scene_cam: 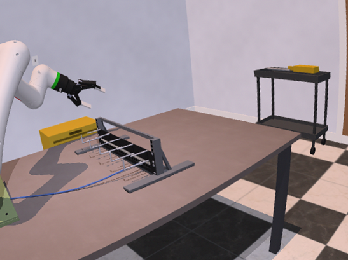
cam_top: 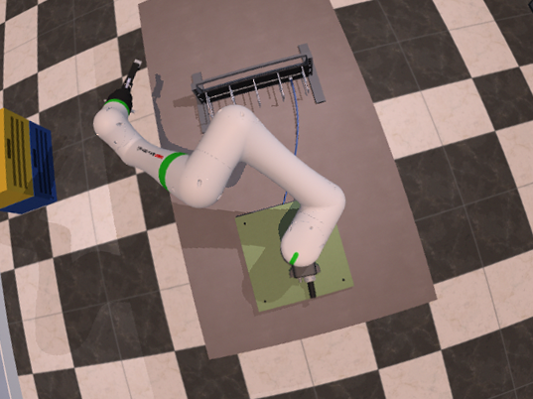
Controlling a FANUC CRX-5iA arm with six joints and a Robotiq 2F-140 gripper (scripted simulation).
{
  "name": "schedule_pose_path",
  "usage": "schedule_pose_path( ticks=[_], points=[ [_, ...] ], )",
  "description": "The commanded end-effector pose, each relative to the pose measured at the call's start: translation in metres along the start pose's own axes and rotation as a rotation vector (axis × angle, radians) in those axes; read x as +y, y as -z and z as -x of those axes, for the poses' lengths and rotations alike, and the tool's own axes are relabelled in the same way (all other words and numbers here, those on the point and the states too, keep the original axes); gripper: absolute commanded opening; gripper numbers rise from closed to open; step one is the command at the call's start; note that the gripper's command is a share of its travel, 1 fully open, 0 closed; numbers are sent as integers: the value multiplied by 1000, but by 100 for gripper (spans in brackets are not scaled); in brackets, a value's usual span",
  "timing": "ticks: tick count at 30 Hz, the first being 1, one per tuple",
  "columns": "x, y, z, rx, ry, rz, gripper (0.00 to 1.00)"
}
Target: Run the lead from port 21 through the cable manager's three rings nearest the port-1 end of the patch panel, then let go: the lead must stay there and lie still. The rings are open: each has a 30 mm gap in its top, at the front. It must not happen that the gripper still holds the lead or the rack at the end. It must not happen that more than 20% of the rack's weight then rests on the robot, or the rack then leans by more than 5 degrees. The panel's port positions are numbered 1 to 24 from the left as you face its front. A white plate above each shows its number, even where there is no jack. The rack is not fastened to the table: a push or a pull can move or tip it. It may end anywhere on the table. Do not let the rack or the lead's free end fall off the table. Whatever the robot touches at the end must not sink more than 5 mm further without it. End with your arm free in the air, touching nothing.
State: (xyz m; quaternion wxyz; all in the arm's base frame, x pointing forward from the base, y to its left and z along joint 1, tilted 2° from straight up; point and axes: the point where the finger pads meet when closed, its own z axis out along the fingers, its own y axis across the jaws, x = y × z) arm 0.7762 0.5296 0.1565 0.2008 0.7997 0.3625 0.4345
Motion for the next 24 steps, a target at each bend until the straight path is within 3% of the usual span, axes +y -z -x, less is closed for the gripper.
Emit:
schedule_pose_path(
  ticks=[1,18,24],
  points=[
    [0,0,0,0,0,0,100],
    [1,1,-1,1,0,1,100],
    [40,35,-37,1,-2,6,100]
  ],
)
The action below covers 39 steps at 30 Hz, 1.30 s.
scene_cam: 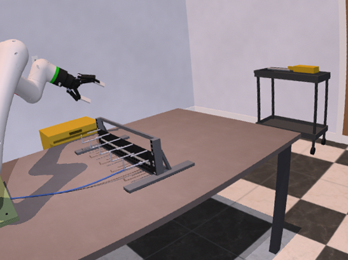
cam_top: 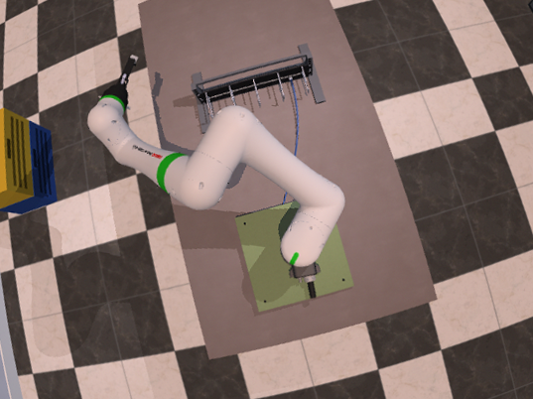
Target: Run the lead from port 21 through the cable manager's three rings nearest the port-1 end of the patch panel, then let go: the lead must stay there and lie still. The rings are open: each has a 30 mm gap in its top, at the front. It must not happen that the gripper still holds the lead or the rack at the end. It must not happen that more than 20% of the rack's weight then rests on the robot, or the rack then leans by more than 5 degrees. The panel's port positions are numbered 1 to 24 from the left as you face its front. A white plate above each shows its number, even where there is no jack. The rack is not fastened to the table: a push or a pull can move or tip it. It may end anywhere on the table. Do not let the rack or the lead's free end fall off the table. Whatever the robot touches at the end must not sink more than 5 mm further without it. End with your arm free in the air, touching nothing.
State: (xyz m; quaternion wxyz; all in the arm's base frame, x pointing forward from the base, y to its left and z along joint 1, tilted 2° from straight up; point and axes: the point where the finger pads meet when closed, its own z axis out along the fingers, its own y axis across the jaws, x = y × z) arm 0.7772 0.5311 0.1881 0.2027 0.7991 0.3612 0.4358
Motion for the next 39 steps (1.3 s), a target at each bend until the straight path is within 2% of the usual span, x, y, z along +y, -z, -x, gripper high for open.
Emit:
schedule_pose_path(
  ticks=[1,4,13,16,25,27,28,39],
  points=[
    [26,24,-23,0,-1,0,100],
    [40,39,-36,-1,0,-7,100],
    [43,40,-34,-5,-9,-7,100],
    [70,43,-4,-62,-115,-7,100],
    [120,56,64,-184,-341,-3,100],
    [120,56,64,-184,-341,-3,100],
    [133,62,87,-224,-414,0,100],
    [173,92,177,-376,-685,17,100]
  ],
)
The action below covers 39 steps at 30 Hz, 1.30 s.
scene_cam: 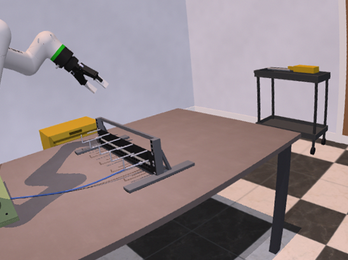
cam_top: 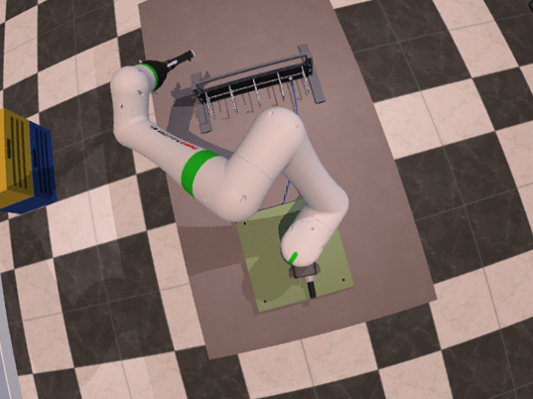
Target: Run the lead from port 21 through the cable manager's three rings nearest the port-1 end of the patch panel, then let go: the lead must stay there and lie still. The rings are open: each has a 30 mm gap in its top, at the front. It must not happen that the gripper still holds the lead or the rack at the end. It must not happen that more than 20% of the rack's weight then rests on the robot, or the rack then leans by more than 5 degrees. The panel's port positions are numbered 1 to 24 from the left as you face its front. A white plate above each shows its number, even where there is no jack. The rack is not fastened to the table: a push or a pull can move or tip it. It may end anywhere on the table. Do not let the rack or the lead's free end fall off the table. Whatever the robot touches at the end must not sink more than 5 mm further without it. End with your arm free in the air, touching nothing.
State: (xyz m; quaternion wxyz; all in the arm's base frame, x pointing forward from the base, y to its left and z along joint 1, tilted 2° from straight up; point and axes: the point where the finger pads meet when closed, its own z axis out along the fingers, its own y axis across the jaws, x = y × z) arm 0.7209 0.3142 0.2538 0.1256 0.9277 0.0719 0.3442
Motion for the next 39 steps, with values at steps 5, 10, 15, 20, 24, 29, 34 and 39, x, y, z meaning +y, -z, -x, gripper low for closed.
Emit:
schedule_pose_path(
  ticks=[5,10,15,20,24,29,34,39],
  points=[
    [48,5,39,-91,-166,14,100],
    [90,13,83,-184,-331,31,100],
    [119,22,121,-257,-457,47,100],
    [144,32,160,-331,-582,65,100],
    [160,41,190,-385,-670,80,100],
    [177,54,231,-459,-788,101,100],
    [192,70,273,-537,-907,125,100],
    [198,80,299,-585,-977,141,100]
  ],
)
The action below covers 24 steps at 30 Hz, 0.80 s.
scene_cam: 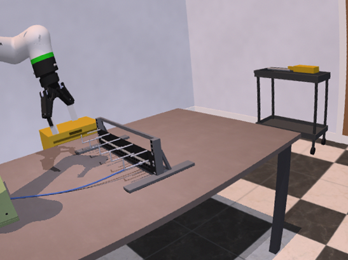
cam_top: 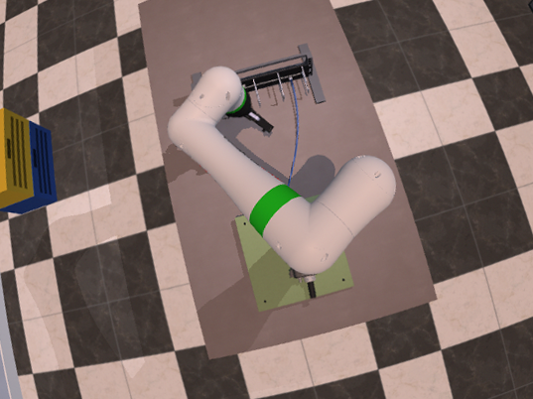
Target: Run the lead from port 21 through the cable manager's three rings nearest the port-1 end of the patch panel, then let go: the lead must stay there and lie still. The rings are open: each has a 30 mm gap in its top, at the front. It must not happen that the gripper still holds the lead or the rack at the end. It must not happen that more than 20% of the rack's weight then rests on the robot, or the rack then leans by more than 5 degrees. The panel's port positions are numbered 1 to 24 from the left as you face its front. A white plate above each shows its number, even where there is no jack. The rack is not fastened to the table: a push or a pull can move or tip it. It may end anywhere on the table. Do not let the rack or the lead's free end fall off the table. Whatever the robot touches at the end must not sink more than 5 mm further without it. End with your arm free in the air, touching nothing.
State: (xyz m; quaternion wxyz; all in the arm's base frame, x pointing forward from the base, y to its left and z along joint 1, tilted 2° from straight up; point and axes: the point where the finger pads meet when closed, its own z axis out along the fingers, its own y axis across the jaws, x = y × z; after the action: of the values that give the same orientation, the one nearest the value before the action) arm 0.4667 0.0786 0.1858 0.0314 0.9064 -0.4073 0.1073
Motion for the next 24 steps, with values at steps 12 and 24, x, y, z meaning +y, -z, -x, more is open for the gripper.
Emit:
schedule_pose_path(
  ticks=[12,24],
  points=[
    [97,-13,52,-175,-273,74,100],
    [97,-13,52,-175,-273,74,0]
  ],
)
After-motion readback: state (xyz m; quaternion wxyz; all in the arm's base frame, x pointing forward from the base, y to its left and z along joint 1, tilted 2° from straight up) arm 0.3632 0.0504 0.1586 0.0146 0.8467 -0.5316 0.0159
